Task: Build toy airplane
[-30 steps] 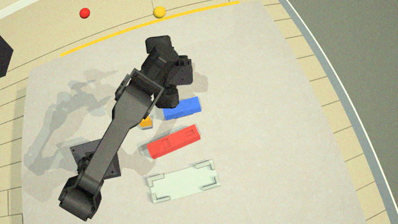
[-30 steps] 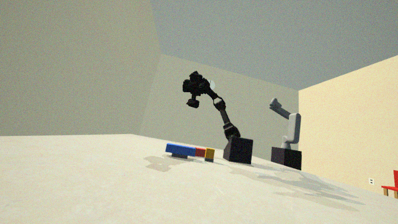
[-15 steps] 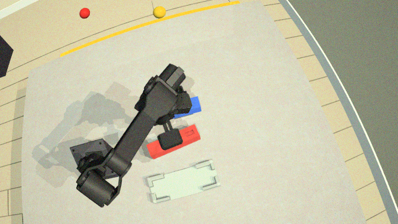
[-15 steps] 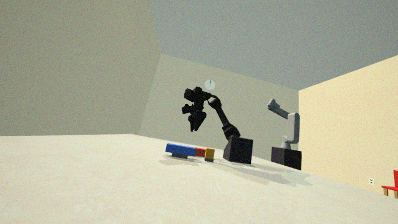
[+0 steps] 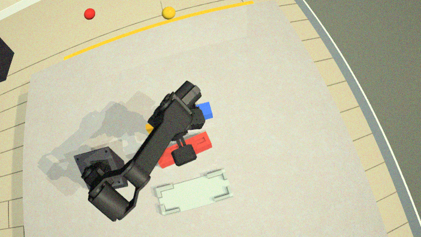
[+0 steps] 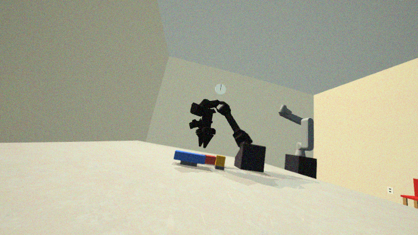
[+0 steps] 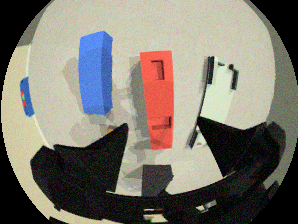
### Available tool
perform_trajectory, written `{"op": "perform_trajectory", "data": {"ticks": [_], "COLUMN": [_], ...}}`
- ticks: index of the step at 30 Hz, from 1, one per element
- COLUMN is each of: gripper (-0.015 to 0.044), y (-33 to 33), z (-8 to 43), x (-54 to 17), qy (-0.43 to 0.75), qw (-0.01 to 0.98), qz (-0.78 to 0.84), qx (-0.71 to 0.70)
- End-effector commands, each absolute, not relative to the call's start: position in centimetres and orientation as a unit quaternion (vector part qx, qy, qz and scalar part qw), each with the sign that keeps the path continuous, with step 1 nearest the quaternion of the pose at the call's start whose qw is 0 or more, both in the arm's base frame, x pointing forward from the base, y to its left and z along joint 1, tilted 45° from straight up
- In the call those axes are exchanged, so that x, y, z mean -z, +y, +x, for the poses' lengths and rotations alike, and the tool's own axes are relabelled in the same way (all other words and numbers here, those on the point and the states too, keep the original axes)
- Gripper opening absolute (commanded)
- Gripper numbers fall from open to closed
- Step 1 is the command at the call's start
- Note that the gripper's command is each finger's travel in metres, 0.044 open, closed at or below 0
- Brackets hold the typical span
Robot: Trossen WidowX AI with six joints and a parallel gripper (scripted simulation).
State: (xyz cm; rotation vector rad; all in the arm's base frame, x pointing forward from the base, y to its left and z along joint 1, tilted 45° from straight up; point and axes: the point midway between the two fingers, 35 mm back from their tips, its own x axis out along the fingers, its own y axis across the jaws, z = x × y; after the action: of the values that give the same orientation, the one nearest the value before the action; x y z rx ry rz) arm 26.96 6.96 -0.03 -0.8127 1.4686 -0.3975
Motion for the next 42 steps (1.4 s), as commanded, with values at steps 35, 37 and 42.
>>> {"op": "perform_trajectory", "data": {"ticks": [35,37,42], "gripper": [0.0440,0.0440,0.0414], "y": [2.6,2.3,2.1], "z": [27.6,27.6,27.6], "x": [4.5,4.8,5.0], "qy": [0.645,0.644,0.644], "qw": [0.650,0.650,0.650], "qz": [-0.363,-0.363,-0.363], "qx": [0.174,0.174,0.174]}}
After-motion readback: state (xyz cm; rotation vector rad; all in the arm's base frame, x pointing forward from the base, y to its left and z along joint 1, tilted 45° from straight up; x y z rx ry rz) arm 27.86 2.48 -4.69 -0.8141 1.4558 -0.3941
